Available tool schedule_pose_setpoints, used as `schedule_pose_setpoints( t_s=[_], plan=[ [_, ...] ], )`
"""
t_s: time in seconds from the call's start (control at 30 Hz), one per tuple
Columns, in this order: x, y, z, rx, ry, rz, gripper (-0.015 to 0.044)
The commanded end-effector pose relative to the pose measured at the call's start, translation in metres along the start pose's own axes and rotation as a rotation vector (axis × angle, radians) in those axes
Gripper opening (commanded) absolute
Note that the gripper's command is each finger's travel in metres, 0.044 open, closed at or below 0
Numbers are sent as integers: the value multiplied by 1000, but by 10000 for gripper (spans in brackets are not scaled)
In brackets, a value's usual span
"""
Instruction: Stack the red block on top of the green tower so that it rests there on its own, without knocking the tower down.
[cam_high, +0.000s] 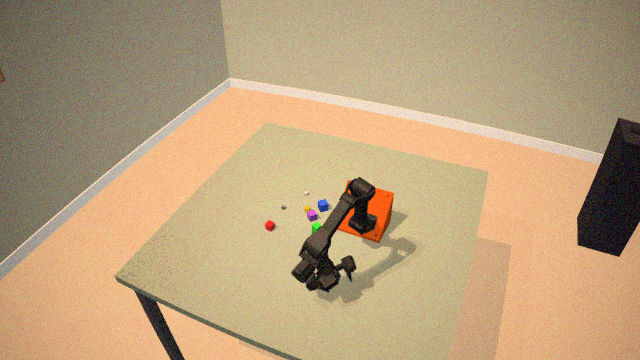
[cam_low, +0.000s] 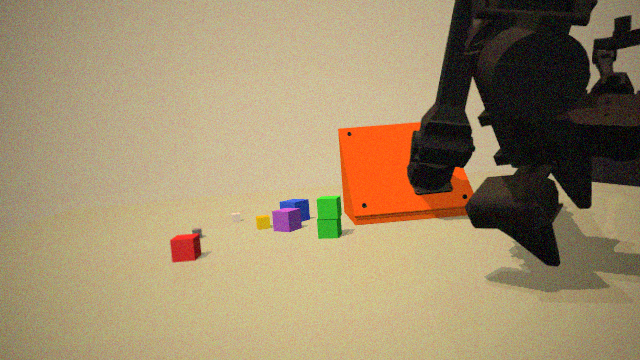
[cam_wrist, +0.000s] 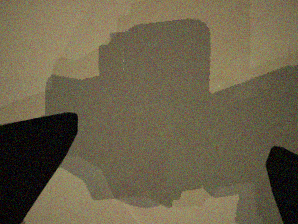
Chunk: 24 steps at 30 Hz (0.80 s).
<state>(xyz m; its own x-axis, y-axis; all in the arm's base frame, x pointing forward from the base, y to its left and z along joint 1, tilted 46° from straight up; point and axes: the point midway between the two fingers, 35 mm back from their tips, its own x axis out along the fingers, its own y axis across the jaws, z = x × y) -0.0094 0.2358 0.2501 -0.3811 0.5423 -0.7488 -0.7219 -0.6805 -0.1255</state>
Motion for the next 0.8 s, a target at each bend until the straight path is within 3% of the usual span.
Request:
schedule_pose_setpoints(
  t_s=[0.0, 0.77],
  plan=[
    [-5, -21, -8, 107, 2, -43, 440],
    [-54, -136, -105, 930, -11, -239, 440]
  ],
)
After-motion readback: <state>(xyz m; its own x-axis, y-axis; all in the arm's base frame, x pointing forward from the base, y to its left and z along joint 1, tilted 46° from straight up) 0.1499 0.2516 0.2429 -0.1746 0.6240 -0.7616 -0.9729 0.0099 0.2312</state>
